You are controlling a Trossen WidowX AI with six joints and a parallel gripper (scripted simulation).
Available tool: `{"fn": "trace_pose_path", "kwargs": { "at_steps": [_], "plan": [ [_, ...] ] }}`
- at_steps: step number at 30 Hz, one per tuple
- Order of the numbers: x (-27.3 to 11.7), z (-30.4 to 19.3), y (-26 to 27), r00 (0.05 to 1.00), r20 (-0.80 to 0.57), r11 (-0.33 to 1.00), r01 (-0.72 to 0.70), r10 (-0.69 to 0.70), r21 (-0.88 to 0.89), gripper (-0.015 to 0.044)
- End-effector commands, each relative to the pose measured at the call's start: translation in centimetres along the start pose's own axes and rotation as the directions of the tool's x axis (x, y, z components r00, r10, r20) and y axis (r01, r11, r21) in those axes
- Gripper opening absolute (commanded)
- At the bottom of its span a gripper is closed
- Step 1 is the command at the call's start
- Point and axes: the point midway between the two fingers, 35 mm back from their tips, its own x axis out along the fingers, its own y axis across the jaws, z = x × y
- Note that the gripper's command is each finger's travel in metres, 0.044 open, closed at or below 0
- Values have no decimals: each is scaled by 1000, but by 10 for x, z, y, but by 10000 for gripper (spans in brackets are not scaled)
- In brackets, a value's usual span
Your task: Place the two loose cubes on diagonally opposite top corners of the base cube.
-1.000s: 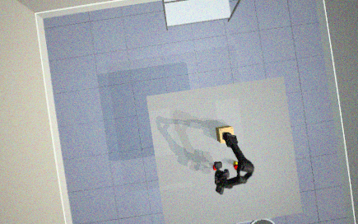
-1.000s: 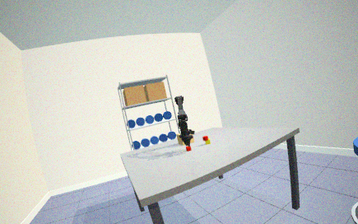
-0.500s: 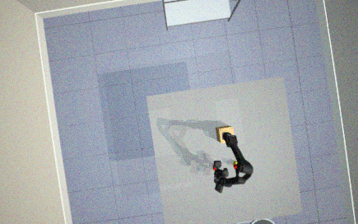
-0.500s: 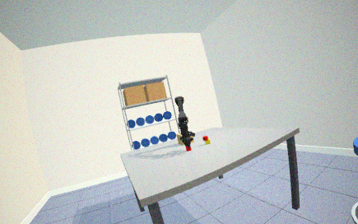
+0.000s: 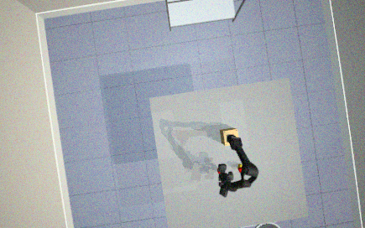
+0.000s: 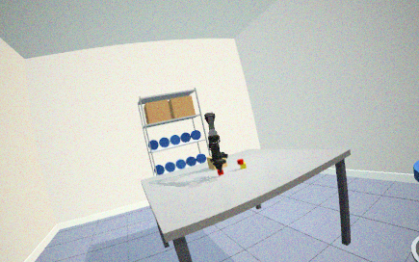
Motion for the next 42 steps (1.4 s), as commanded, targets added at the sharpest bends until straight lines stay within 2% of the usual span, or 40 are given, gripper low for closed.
{"fn": "trace_pose_path", "kwargs": {
  "at_steps": [1, 29, 42],
  "plan": [
    [-14, -1, -5, 1000, -3, 1000, 15, -15, 1, 105],
    [-95, 1, -2, 1000, -3, 1000, 16, -15, 6, 105],
    [-95, 30, -6, 1000, -3, 941, 15, -15, 339, 105]
  ]
}}
